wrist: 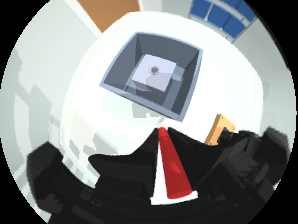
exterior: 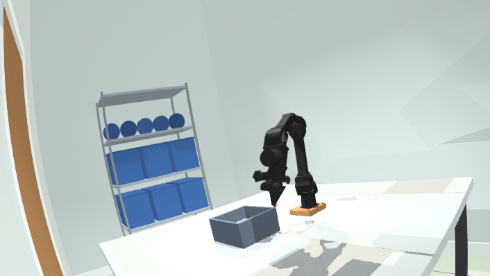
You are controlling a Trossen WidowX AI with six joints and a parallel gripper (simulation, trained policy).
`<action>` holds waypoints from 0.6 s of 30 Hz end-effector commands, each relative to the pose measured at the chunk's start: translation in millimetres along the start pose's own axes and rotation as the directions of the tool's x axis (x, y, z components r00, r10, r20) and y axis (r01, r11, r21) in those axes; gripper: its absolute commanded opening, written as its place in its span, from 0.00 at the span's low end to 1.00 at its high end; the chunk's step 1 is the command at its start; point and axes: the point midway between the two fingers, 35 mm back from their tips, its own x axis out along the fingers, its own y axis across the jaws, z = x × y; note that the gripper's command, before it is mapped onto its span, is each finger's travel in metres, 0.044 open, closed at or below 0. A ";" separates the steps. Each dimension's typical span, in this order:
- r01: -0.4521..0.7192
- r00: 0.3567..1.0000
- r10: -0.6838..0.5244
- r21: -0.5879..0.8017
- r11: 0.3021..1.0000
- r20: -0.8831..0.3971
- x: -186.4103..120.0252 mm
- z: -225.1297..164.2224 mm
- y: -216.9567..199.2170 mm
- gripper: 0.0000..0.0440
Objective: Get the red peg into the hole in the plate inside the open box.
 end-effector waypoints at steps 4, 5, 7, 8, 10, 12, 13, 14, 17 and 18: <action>-0.010 0.999 0.008 0.053 0.999 0.041 0.8 30.7 5.1 0.00; -0.010 0.999 0.007 0.060 0.998 0.047 1.9 35.8 5.5 0.00; -0.010 0.998 0.006 0.073 0.997 0.058 4.6 45.7 6.1 0.00; -0.010 0.998 0.005 0.078 0.997 0.063 6.2 50.6 6.4 0.00; -0.009 0.997 0.002 0.086 0.996 0.072 9.9 60.2 6.8 0.00; -0.007 0.997 0.000 0.091 0.996 0.079 14.2 69.4 7.1 0.00; -0.006 0.997 -0.001 0.093 0.996 0.082 16.5 73.8 7.1 0.00; -0.005 0.996 -0.003 0.093 0.996 0.084 19.0 78.1 7.2 0.00; -0.002 0.996 -0.006 0.091 0.996 0.087 26.9 90.1 6.9 0.00; 0.000 0.996 -0.008 0.089 0.996 0.087 29.6 93.6 6.7 0.00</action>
